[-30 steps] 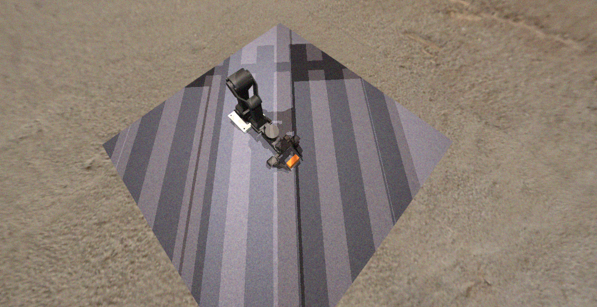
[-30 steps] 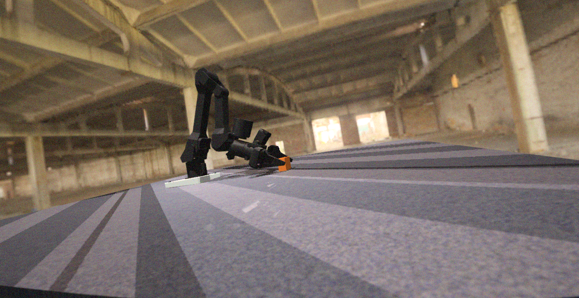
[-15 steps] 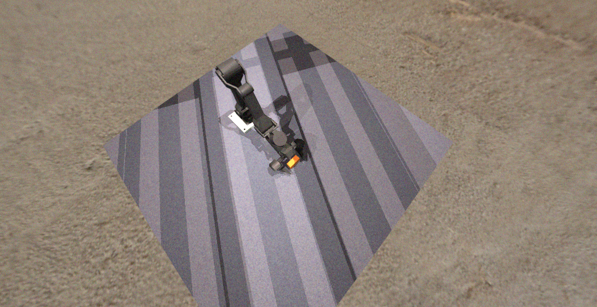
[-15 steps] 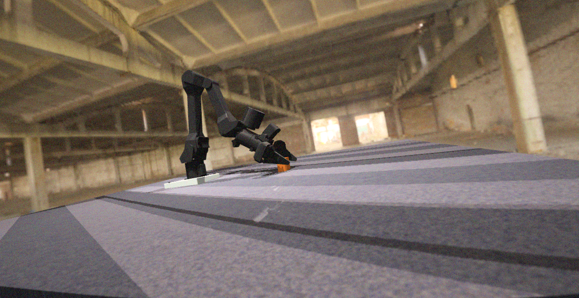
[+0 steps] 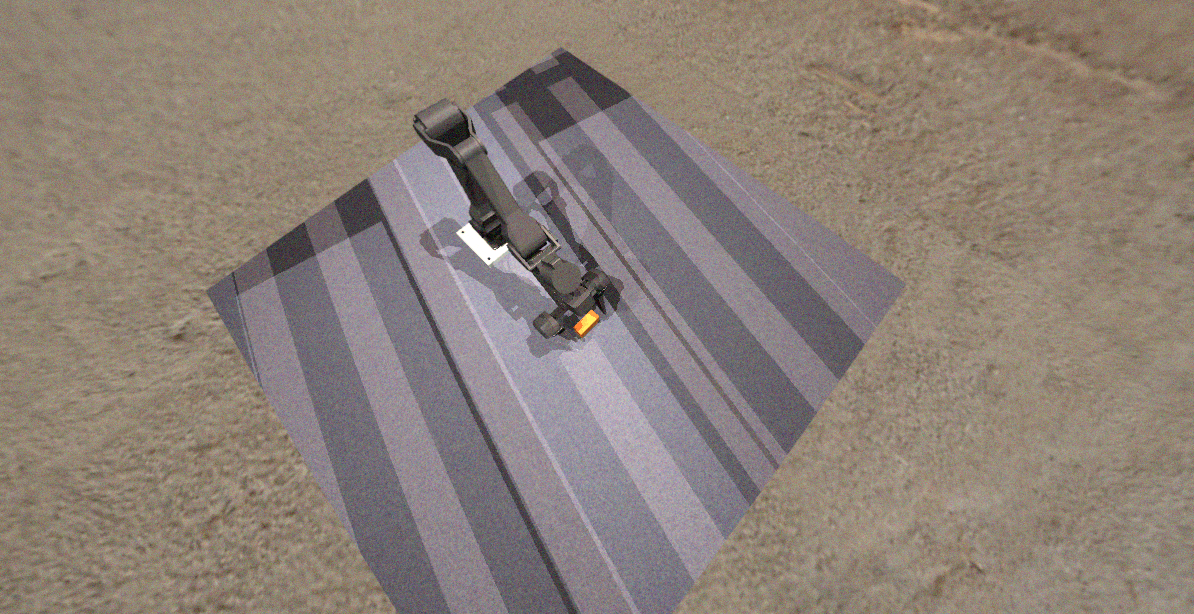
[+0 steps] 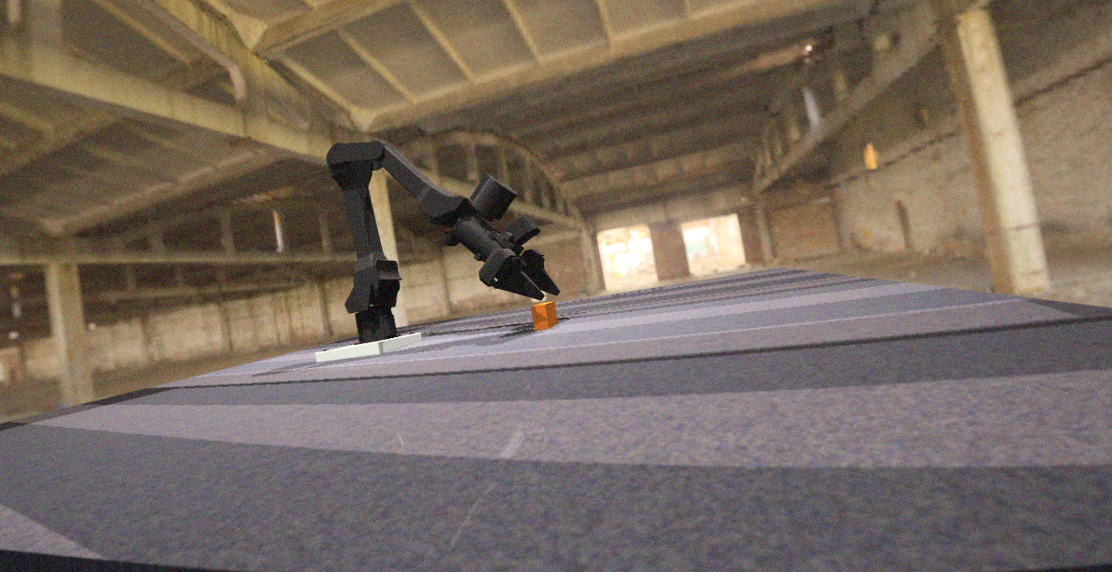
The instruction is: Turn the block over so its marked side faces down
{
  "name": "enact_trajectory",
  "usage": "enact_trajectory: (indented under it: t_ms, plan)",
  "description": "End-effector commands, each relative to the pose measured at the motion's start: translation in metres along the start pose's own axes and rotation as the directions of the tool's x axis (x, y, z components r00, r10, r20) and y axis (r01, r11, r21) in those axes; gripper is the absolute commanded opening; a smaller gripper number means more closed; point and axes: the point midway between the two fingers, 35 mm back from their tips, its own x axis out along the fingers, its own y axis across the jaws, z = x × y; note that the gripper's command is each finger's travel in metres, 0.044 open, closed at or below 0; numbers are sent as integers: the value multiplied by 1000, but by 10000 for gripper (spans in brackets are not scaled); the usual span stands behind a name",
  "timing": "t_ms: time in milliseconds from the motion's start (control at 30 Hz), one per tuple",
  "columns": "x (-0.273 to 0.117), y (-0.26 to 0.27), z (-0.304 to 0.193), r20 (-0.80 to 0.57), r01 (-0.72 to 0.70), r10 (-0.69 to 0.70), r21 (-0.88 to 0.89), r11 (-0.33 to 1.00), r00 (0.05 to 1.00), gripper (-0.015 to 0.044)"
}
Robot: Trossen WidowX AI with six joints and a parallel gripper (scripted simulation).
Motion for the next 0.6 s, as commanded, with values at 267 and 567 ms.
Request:
enact_trajectory:
  t_ms: [267, 567]
  plan:
    - [-48, 2, 1, -158, -13, 11, -13, 1000, 987, 440]
    - [-45, 3, 20, -340, -12, 7, -12, 1000, 940, 440]
